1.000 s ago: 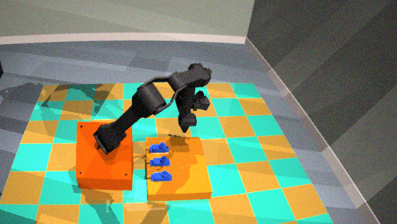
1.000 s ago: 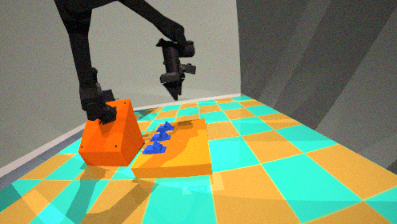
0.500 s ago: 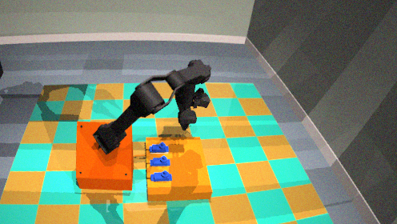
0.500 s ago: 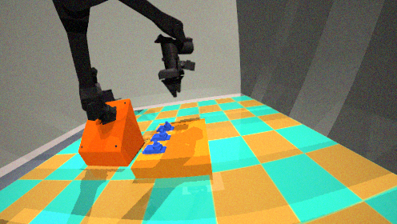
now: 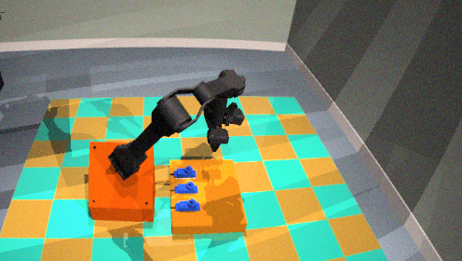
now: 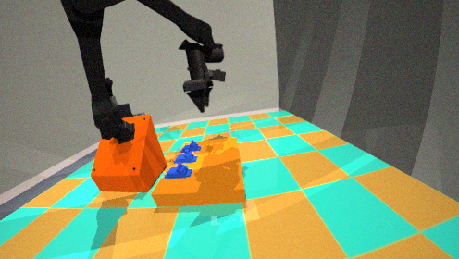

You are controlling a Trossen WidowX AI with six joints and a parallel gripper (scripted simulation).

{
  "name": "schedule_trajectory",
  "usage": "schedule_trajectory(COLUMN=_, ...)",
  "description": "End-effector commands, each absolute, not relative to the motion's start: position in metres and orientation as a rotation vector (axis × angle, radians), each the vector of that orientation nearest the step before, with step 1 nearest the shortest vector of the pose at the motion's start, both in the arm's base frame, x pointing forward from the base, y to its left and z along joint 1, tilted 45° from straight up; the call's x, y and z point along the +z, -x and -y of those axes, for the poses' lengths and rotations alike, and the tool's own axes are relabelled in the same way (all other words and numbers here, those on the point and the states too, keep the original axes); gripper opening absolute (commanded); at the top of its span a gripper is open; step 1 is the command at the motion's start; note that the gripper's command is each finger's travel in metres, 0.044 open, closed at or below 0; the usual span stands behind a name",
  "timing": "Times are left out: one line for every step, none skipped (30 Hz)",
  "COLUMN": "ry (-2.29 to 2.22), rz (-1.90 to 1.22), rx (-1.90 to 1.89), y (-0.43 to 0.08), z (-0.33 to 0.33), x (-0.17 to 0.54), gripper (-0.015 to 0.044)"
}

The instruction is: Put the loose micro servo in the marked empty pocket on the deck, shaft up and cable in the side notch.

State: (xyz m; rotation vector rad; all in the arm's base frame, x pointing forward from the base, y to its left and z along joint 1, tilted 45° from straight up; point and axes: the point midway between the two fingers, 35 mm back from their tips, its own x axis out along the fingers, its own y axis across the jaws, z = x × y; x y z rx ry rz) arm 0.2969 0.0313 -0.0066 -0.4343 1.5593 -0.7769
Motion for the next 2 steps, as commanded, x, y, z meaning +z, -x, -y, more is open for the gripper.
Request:
schedule_trajectory(ry=0.427, rz=-1.560, rx=-0.780, y=-0.2965, z=-0.0318, x=-0.0064, gripper=0.0440)
schedule_trajectory(ry=0.427, rz=-1.560, rx=-0.780, y=-0.2965, z=-0.0318, x=-0.0064, gripper=0.0440)
